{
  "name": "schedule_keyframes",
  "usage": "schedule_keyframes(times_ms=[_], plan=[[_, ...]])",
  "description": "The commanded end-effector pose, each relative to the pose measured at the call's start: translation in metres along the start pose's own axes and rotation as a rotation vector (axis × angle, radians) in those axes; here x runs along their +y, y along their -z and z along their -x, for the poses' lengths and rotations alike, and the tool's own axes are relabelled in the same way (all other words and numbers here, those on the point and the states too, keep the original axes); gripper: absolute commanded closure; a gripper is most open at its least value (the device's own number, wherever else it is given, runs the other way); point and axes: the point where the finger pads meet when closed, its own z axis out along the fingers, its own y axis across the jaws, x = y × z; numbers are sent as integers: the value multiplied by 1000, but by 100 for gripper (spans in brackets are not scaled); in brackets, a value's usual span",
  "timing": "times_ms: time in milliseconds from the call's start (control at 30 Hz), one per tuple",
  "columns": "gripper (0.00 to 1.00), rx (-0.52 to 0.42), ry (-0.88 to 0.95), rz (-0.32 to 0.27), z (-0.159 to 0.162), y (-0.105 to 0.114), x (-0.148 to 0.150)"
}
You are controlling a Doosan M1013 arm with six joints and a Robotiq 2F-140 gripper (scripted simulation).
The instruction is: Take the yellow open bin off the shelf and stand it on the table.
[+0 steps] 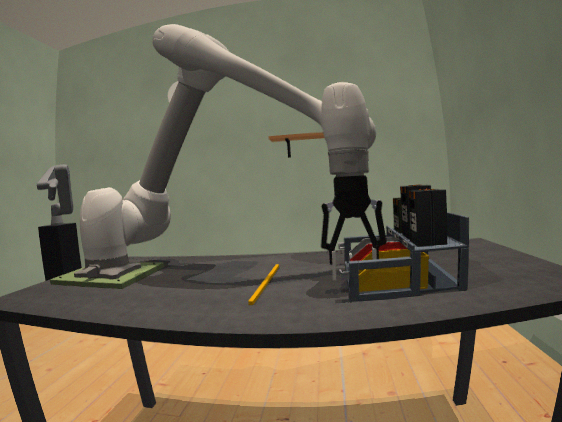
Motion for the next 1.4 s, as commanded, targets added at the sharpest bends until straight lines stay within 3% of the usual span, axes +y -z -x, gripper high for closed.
schedule_keyframes(times_ms=[0,133,167,1367], plan=[[43,0,0,0,0,0,0],[43,0,0,0,0,0,0],[100,0,0,0,0,0,0],[100,0,0,0,0,0,0]])
